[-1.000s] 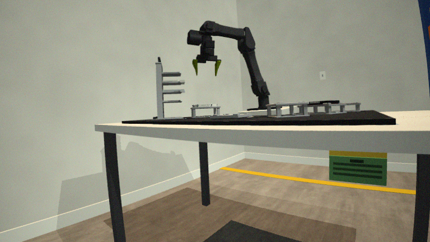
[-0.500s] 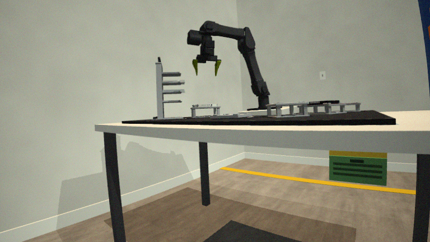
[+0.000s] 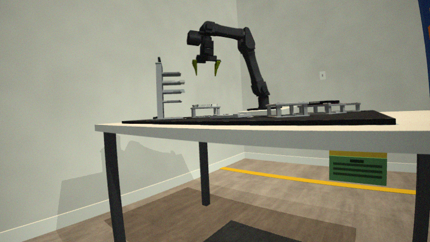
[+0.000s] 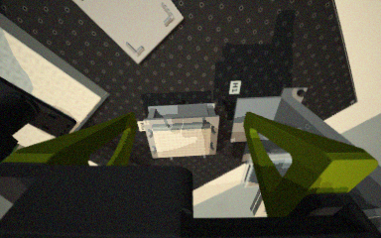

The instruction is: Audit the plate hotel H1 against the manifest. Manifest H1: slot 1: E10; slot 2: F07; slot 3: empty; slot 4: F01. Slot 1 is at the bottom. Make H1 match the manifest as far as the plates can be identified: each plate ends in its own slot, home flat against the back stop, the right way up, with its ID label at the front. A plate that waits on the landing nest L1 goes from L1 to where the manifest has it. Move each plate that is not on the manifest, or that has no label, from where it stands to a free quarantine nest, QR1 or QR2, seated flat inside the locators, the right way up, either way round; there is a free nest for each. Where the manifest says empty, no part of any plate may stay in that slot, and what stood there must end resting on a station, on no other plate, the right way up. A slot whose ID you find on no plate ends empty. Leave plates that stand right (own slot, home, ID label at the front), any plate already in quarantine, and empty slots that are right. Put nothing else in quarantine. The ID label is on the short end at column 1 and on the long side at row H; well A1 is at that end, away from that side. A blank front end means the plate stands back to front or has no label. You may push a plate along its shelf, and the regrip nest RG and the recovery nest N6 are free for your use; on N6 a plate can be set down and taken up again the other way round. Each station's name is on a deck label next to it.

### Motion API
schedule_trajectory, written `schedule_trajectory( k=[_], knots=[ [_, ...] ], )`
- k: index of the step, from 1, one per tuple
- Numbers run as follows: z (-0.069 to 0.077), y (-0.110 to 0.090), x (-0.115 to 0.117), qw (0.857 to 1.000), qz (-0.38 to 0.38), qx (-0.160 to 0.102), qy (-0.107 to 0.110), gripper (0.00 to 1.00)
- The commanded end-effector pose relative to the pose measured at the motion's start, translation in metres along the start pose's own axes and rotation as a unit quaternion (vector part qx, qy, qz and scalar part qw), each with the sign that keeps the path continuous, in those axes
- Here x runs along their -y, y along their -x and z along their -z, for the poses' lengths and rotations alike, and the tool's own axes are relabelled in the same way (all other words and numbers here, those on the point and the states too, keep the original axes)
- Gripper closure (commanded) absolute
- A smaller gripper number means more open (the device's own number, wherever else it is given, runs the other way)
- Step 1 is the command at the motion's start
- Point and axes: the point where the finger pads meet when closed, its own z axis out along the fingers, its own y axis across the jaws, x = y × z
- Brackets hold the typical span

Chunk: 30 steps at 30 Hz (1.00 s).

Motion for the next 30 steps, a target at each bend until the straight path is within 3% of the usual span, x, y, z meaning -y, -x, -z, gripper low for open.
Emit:
schedule_trajectory(
  k=[1, 9, 12, 18, 21, 25, 30],
  knots=[
    [0.019, -0.068, -0.008, 0.99, -0.138, -0.005, 0.007, 0.0],
    [0.018, -0.077, -0.006, 0.988, -0.152, -0.005, 0.001, 0.0],
    [0.02, -0.099, -0.006, 0.981, -0.193, -0.005, -0.001, 0.0],
    [0.019, -0.104, -0.004, 0.98, -0.201, -0.007, -0.003, 0.0],
    [0.021, -0.126, -0.005, 0.971, -0.239, -0.007, -0.005, 0.0],
    [0.02, -0.13, -0.003, 0.969, -0.245, -0.009, -0.006, 0.0],
    [0.025, -0.17, -0.008, 0.945, -0.326, -0.011, -0.014, 0.0]
  ],
)
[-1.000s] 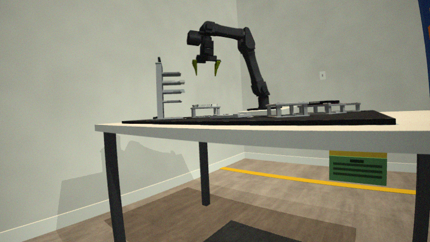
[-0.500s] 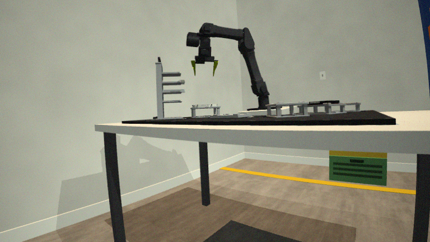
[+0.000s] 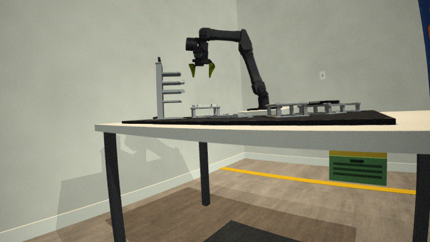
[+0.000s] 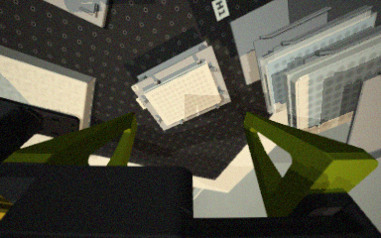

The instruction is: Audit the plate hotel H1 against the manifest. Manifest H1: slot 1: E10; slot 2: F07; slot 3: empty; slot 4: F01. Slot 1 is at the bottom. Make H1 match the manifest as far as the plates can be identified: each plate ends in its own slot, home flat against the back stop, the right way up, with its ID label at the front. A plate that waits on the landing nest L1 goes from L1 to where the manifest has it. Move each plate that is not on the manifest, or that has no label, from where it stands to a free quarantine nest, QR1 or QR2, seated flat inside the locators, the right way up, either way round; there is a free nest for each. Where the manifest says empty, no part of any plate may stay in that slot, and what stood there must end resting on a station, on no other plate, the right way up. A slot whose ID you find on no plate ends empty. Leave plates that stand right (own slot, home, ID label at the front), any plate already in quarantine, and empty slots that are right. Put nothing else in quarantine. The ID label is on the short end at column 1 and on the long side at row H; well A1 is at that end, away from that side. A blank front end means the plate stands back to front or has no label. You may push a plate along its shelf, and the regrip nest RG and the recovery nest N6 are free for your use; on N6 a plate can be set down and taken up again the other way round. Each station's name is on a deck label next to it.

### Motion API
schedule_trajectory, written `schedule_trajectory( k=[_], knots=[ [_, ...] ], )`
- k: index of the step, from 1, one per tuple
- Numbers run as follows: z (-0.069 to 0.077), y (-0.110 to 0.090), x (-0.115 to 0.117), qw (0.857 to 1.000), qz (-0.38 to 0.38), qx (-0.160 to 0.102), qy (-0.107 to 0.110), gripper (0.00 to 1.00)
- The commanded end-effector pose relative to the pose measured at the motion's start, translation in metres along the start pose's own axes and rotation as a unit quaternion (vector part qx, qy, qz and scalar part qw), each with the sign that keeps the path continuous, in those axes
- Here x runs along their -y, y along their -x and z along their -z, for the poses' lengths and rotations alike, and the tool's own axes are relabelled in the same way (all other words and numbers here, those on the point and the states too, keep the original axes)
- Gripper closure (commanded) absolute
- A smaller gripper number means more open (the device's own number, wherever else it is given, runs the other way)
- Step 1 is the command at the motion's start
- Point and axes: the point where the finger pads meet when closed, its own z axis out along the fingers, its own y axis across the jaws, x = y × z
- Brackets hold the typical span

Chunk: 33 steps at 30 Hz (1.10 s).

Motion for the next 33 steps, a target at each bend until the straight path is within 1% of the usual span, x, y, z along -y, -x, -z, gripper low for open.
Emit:
schedule_trajectory(
  k=[1, 13, 15, 16, 19, 21, 22, 23, 27, 33],
  knots=[
    [0.0126, -0.0579, 0.0048, 0.99, -0.138, -0.008, 0.008, 0.0],
    [0.0126, -0.0579, 0.0048, 0.985, -0.169, -0.01, 0.005, 0.0],
    [0.0126, -0.0579, 0.0048, 0.977, -0.215, -0.007, 0.003, 0.0],
    [0.0126, -0.0579, 0.0048, 0.969, -0.248, -0.009, 0.0, 0.0],
    [0.0126, -0.0579, 0.0048, 0.938, -0.346, -0.018, -0.001, 0.0],
    [0.0126, -0.0579, 0.0048, 0.938, -0.346, -0.018, -0.001, 0.0],
    [0.0126, -0.0579, 0.0048, 0.914, -0.405, -0.02, 0.002, 0.0],
    [0.0126, -0.0579, 0.0048, 0.909, -0.417, -0.02, 0.003, 0.0],
    [0.0126, -0.0579, 0.0048, 0.895, -0.446, -0.022, 0.007, 0.0],
    [0.0126, -0.0579, 0.0048, 0.887, -0.462, -0.022, 0.009, 0.0]
  ],
)
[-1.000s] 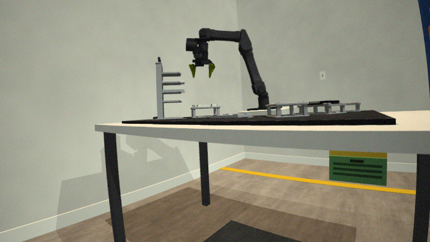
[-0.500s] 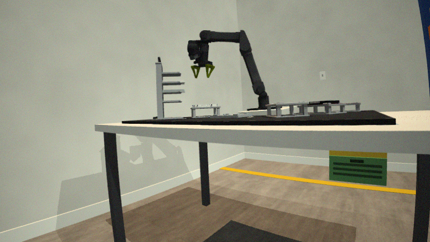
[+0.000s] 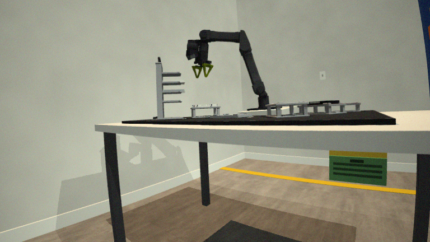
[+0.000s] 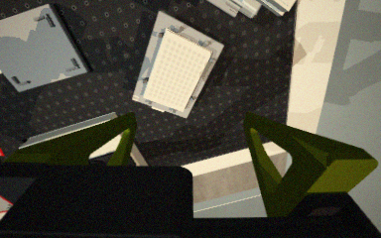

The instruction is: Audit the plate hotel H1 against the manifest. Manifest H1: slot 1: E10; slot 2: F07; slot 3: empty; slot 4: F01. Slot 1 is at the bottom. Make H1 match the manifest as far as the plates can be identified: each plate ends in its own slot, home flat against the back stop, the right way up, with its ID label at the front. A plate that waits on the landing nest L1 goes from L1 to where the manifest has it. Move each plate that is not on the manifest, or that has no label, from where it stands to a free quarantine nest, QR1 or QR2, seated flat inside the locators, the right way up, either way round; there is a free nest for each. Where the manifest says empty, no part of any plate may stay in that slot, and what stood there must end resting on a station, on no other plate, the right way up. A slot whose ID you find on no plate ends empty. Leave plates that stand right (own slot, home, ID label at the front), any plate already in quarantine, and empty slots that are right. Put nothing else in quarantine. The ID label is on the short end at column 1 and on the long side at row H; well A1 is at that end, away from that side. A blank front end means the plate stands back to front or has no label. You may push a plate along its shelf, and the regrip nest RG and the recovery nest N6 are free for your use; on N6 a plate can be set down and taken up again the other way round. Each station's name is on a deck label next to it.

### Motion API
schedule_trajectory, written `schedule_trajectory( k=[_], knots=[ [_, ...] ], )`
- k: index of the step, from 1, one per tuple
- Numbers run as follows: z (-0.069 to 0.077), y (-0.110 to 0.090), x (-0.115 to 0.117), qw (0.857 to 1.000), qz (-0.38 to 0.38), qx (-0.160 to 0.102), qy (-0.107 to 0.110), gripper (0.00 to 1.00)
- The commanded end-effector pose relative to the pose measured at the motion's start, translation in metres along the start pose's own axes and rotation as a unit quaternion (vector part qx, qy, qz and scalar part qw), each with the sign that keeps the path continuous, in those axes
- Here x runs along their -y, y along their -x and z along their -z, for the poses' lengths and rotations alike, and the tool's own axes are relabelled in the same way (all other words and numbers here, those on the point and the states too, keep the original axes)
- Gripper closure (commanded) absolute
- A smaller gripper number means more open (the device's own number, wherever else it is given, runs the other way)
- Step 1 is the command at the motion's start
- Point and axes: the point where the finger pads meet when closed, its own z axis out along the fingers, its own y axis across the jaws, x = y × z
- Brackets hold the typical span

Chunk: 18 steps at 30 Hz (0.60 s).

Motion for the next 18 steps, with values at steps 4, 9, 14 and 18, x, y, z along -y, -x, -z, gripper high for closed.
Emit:
schedule_trajectory(
  k=[4, 9, 14, 18],
  knots=[
    [0.004, -0.009, -0.009, 0.99, -0.135, -0.027, 0.024, 0.0],
    [-0.006, -0.01, -0.01, 0.99, -0.137, -0.027, 0.024, 0.0],
    [-0.021, -0.004, -0.004, 0.975, -0.218, -0.024, 0.028, 0.0],
    [-0.033, -0.012, -0.012, 0.974, -0.218, -0.042, 0.038, 0.0]
  ],
)
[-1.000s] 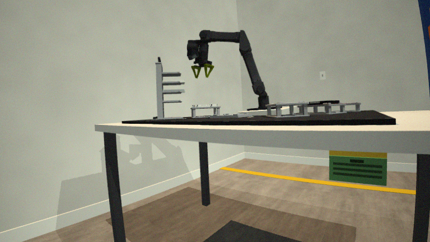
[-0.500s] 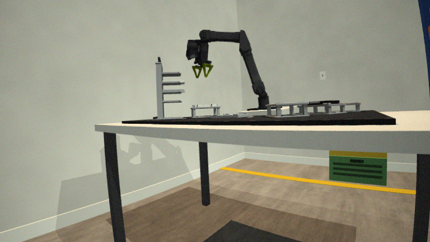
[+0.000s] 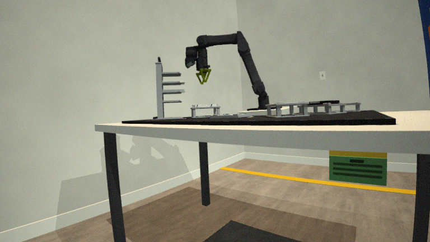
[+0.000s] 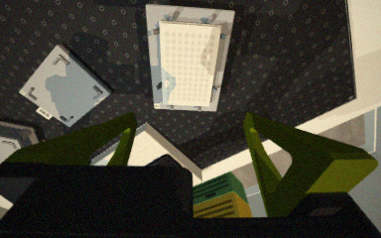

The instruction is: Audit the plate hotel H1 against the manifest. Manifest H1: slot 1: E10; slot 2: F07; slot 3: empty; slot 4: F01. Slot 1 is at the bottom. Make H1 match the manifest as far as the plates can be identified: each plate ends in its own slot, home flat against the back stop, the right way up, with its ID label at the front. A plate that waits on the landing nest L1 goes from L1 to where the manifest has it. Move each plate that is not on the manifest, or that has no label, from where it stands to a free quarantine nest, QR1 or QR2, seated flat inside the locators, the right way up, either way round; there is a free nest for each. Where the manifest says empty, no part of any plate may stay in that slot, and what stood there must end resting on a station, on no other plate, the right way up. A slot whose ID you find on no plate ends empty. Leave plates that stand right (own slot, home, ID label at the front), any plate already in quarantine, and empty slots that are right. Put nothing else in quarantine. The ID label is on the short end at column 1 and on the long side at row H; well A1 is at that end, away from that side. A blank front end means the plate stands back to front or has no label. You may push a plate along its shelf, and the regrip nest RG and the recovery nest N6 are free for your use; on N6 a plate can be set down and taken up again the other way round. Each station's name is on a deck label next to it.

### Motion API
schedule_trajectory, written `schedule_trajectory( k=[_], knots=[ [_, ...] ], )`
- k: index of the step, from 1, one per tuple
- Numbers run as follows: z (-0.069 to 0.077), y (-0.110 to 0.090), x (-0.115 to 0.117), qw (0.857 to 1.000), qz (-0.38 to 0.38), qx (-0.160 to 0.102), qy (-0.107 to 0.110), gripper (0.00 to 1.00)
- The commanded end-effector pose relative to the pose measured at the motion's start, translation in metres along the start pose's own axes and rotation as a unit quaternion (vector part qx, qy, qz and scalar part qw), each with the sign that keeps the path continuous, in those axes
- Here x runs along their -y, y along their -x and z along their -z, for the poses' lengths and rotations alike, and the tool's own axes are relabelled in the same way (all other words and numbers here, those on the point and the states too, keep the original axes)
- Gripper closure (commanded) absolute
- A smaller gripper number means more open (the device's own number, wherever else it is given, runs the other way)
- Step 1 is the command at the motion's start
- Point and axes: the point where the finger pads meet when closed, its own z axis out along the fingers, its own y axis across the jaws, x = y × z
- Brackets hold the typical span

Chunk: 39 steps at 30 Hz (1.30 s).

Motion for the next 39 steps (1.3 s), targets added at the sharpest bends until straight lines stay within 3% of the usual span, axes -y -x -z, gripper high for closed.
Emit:
schedule_trajectory(
  k=[1, 4, 19, 24, 39],
  knots=[
    [-0.004, -0.001, -0.002, 1.0, -0.031, 0.005, 0.003, 0.0],
    [-0.007, -0.001, -0.002, 1.0, -0.031, 0.005, 0.003, 0.0],
    [-0.057, 0.0, -0.002, 1.0, -0.031, 0.005, 0.003, 0.0],
    [-0.067, 0.0, -0.002, 1.0, -0.031, 0.005, 0.003, 0.0],
    [-0.068, 0.0, -0.002, 1.0, -0.031, 0.005, 0.003, 0.0]
  ],
)
